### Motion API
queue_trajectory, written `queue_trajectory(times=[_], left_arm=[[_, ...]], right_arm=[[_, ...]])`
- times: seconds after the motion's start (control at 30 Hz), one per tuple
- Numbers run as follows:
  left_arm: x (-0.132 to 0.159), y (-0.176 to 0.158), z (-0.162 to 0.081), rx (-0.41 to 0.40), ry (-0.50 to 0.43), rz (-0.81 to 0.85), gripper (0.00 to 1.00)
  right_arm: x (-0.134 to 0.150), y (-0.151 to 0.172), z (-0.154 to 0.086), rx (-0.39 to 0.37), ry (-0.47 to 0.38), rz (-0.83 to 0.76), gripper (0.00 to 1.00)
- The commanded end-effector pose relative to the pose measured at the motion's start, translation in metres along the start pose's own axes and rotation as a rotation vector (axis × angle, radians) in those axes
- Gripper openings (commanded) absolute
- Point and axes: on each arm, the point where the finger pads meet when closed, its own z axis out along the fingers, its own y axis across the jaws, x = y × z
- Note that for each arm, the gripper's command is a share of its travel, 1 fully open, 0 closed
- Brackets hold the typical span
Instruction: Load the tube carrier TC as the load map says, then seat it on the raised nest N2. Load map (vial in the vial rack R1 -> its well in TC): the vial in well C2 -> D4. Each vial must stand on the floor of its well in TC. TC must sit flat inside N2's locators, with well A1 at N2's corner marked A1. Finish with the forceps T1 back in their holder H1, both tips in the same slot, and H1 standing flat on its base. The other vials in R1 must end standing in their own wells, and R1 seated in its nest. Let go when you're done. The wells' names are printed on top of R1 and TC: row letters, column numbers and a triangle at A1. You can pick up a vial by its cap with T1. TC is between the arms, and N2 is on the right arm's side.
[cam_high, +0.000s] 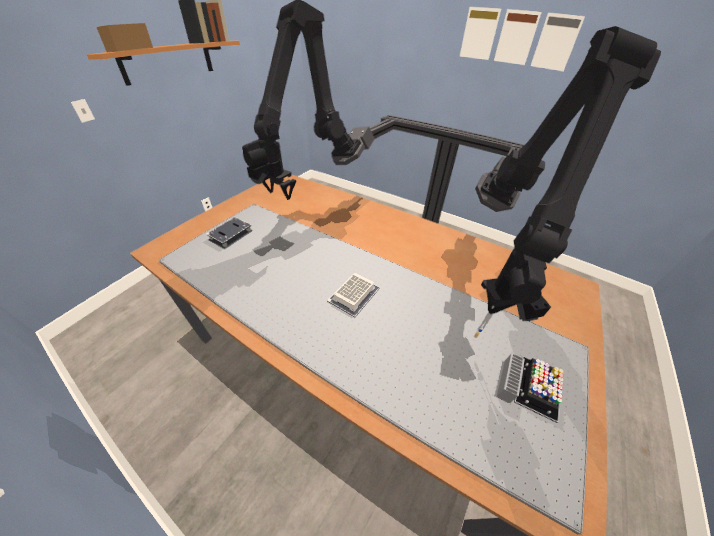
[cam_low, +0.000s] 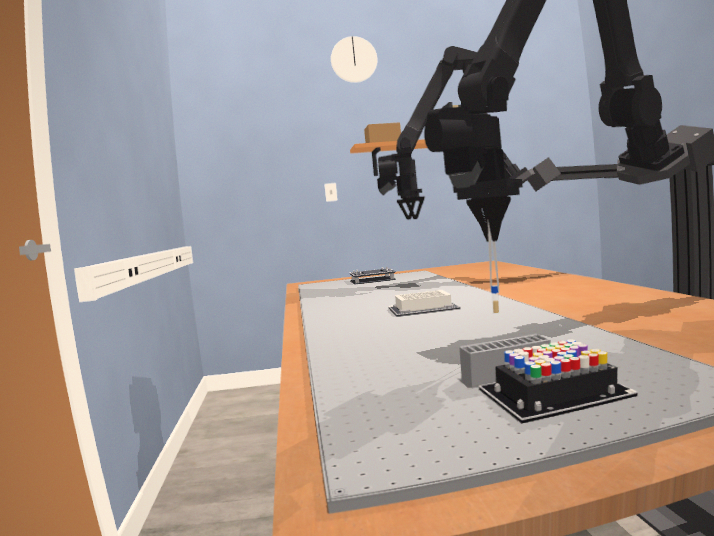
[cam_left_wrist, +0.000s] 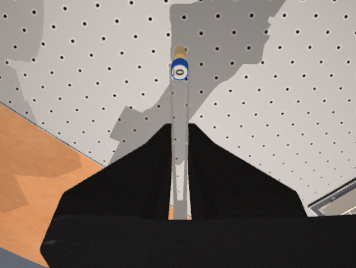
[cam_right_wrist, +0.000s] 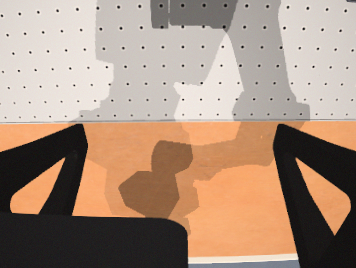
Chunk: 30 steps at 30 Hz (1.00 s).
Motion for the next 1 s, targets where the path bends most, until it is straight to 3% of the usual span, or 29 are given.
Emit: queue_trajectory(times=[0.0, 0.97], left_arm=[[0.003, -0.009, 0.004, 0.003, -0.001, -0.010, 0.09], [0.035, -0.042, 0.005, -0.003, 0.009, -0.007, 0.09]], right_arm=[[-0.011, -0.002, -0.005, 0.002, -0.024, -0.010, 1.00], [-0.011, -0.002, -0.005, 0.002, -0.024, -0.010, 1.00]])
